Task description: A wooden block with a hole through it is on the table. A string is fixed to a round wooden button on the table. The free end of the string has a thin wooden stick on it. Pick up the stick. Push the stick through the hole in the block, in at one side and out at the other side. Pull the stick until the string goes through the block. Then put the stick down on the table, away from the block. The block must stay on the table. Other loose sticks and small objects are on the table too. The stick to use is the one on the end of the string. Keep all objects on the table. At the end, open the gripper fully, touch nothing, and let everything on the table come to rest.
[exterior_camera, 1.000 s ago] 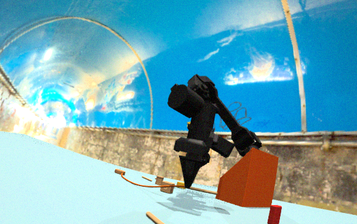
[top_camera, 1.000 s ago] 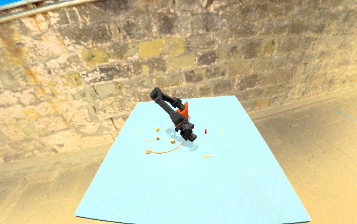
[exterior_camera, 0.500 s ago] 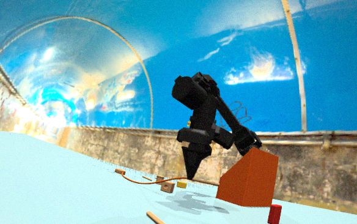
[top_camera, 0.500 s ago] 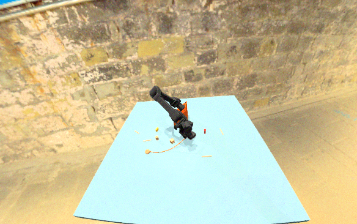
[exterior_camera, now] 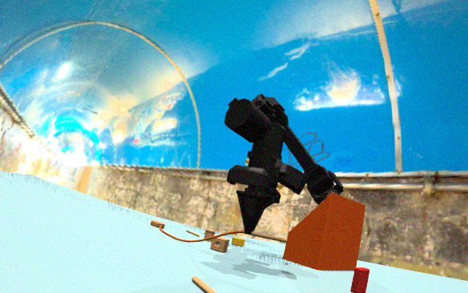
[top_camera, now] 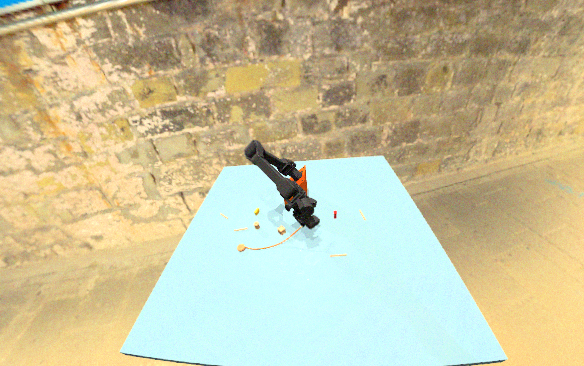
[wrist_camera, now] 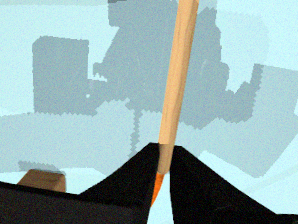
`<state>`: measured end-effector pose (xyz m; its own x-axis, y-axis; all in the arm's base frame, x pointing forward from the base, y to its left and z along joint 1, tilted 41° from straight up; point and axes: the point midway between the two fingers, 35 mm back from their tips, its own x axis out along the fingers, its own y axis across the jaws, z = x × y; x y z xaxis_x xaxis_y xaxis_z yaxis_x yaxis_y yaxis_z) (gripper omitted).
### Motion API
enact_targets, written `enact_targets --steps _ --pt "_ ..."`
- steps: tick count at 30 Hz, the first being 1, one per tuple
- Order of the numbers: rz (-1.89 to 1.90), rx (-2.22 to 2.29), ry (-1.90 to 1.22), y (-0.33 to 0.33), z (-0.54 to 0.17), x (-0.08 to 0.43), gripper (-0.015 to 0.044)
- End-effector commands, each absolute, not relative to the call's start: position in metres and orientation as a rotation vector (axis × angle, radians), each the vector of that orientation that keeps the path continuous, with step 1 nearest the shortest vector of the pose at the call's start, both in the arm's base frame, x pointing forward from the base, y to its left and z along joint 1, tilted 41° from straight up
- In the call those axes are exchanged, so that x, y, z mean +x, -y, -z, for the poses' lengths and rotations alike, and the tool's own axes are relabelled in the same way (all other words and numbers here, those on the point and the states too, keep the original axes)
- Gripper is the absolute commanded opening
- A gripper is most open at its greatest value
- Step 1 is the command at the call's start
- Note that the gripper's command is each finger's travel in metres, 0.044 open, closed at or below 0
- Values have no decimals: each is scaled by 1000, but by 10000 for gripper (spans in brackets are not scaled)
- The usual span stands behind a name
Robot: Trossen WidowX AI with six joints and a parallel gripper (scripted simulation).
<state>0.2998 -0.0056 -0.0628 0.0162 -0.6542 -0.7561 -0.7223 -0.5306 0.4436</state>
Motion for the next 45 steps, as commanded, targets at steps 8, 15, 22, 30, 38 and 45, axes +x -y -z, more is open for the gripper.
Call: enact_targets --steps 8,15,22,30,38,45 --pt "-1161 -1974 -1620 8 59 310 0" --pt "-900 -1809 -1675 9 57 317 0" --pt "-649 -1635 -1703 11 55 323 0" --pt "-376 -1427 -1706 13 53 330 0" --pt "-117 -1210 -1681 16 50 337 0" --pt "98 -1014 -1638 18 48 343 0"
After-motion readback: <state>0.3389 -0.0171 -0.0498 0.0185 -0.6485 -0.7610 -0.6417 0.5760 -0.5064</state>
